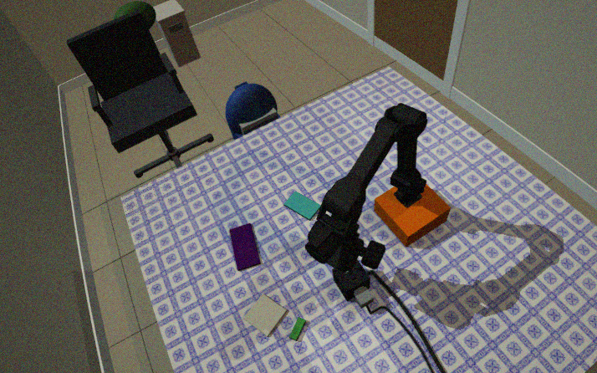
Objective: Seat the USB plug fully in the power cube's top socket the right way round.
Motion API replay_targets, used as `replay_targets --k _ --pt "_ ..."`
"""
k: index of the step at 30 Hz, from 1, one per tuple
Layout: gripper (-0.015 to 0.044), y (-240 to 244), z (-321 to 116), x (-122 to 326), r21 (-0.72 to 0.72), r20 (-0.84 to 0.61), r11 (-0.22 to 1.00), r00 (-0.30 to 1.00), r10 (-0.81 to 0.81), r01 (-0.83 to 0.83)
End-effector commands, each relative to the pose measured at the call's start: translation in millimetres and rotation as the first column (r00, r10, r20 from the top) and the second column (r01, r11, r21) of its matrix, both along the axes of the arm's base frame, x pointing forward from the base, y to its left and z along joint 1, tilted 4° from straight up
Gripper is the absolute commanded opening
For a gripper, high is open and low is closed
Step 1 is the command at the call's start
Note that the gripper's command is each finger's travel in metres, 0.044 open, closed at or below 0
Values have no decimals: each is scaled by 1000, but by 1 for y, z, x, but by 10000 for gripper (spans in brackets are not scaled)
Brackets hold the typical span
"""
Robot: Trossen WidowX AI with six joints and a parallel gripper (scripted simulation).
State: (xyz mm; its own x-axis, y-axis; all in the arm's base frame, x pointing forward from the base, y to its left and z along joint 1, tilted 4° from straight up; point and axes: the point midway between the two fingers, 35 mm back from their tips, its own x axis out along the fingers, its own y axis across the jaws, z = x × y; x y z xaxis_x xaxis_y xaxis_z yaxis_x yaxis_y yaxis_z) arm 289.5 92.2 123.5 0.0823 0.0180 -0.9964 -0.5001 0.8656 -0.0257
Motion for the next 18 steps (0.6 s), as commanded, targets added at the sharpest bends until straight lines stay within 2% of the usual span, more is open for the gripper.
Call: replay_targets --k 1,18 --pt "0 0 0 0 7 -3 996 996 -91 91" --pt "0 0 0 0 39 -21 859 860 -509 510"
